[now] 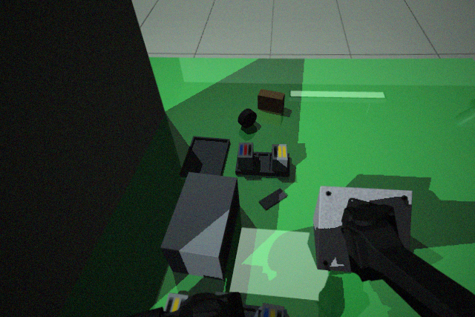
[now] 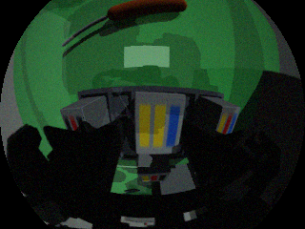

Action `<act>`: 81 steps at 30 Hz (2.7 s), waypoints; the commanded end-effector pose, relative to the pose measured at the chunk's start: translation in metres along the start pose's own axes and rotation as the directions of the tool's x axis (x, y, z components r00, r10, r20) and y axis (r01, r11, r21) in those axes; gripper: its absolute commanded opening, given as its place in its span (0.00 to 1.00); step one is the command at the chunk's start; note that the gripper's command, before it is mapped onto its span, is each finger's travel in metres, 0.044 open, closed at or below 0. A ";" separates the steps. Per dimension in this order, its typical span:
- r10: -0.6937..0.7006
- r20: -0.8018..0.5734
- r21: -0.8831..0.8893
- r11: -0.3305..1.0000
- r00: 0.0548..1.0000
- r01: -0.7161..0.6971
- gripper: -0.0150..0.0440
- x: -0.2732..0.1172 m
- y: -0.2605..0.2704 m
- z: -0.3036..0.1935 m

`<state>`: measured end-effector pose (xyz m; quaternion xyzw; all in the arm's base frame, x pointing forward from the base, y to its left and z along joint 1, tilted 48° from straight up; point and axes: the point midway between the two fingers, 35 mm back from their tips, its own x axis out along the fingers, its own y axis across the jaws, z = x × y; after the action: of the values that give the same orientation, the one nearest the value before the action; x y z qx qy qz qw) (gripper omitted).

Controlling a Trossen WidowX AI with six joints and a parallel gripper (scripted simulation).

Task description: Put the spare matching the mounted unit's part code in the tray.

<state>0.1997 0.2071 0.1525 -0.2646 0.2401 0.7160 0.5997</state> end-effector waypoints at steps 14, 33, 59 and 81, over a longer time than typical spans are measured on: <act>0.000 0.000 0.000 1.000 1.000 0.000 0.31 0.000 0.000 0.000; -0.001 -0.011 0.001 1.000 1.000 0.001 0.25 -0.047 -0.003 -0.002; -0.004 -0.014 0.005 1.000 1.000 0.004 0.25 -0.113 -0.019 -0.016; -0.022 -0.045 0.026 0.999 0.999 0.023 0.25 -0.131 -0.094 -0.115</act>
<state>0.3108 0.0610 0.1645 -0.2745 0.2575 0.6995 0.6075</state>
